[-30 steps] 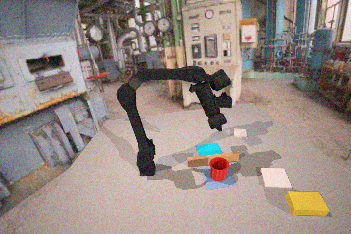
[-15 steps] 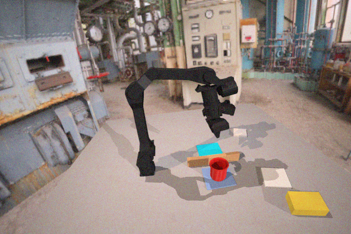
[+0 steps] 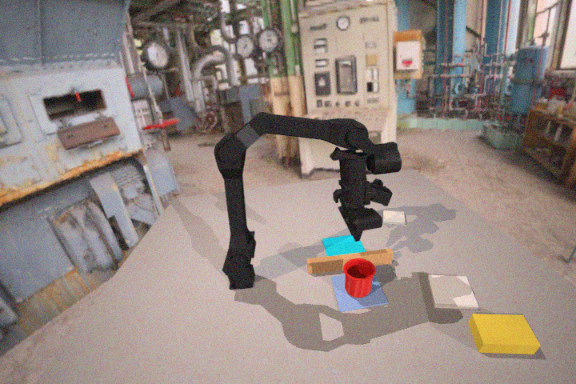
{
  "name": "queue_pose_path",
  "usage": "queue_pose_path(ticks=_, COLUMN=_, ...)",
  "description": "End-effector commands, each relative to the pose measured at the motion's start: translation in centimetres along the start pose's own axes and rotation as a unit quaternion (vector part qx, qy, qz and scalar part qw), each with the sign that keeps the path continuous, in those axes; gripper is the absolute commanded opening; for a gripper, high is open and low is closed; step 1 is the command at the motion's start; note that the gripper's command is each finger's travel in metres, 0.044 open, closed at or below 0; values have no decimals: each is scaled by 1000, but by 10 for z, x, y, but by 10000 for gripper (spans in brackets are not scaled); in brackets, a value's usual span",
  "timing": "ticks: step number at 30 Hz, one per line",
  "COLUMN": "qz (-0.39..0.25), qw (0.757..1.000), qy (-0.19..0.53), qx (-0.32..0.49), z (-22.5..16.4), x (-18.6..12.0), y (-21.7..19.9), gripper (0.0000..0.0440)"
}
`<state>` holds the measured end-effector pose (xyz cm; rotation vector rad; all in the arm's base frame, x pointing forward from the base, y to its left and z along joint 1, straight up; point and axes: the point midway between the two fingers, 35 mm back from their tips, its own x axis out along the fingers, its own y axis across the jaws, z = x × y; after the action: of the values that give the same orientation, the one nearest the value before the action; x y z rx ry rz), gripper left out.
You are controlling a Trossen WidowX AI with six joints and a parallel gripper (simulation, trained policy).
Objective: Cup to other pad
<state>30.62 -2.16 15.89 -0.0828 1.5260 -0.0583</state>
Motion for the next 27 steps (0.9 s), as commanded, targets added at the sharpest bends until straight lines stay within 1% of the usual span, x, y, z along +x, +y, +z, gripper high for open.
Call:
queue_pose_path(ticks=1, qz=-4, qw=1000, qy=18, qx=-7, z=-4, x=14, y=-8, gripper=128)
queue_pose_path(ticks=13, qz=-3, qw=998, qy=47, qx=-32, z=-10, x=51, y=-23, gripper=153)
queue_pose_path(ticks=22, qz=6, qw=996, qy=62, qx=-67, z=-16, x=85, y=-29, gripper=165)
queue_pose_path(ticks=26, qz=14, qw=994, qy=65, qx=-90, z=-18, x=100, y=-28, gripper=167)
queue_pose_path(ticks=27, qz=16, qw=993, qy=65, qx=-97, z=-18, x=103, y=-28, gripper=155)
